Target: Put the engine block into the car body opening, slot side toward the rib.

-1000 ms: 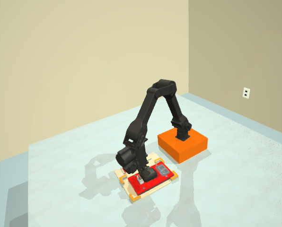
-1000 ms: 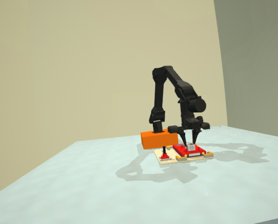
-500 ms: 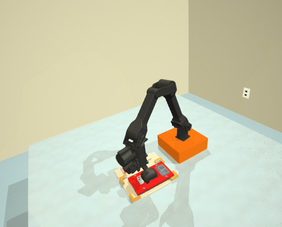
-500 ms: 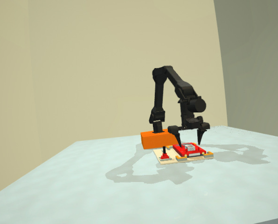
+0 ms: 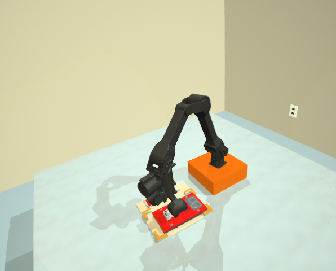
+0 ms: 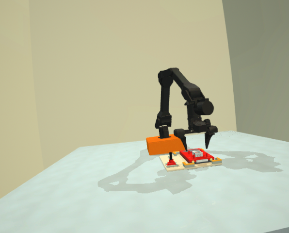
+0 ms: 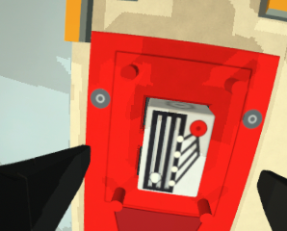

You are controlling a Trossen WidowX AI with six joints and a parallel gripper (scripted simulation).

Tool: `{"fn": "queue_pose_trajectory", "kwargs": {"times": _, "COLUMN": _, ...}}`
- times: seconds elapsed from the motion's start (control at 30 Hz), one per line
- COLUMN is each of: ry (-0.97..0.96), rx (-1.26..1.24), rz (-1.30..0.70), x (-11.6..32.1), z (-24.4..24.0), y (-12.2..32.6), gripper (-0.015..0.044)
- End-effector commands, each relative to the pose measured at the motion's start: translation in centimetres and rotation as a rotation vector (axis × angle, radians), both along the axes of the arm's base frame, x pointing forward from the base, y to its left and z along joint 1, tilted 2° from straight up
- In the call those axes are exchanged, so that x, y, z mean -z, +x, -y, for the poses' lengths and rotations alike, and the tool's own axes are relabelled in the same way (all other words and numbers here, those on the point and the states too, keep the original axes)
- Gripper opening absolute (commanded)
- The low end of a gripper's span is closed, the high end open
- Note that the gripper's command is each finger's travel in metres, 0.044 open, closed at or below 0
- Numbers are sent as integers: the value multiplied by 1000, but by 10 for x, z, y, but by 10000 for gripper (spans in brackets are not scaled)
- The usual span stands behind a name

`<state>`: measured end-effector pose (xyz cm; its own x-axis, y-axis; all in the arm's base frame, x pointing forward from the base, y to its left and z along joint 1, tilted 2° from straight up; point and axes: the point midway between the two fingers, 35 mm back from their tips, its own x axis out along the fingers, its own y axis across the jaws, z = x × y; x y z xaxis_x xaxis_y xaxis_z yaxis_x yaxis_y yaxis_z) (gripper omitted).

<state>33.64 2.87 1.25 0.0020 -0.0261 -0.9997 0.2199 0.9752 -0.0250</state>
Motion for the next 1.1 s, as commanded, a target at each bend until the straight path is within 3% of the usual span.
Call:
{"fn": "queue_pose_trajectory", "kwargs": {"times": 0.0, "ry": 3, "rx": -3, "rz": 13, "x": -6, "z": 0, "y": 3, "gripper": 440}}
{"fn": "queue_pose_trajectory", "kwargs": {"times": 0.17, "ry": 3, "rx": -3, "rz": 13, "x": -6, "z": 0, "y": 3, "gripper": 440}}
{"fn": "queue_pose_trajectory", "kwargs": {"times": 0.73, "ry": 3, "rx": -3, "rz": 13, "x": -6, "z": 0, "y": 3, "gripper": 0}}
{"fn": "queue_pose_trajectory", "kwargs": {"times": 1.07, "ry": 3, "rx": -3, "rz": 13, "x": -6, "z": 0, "y": 3, "gripper": 0}}
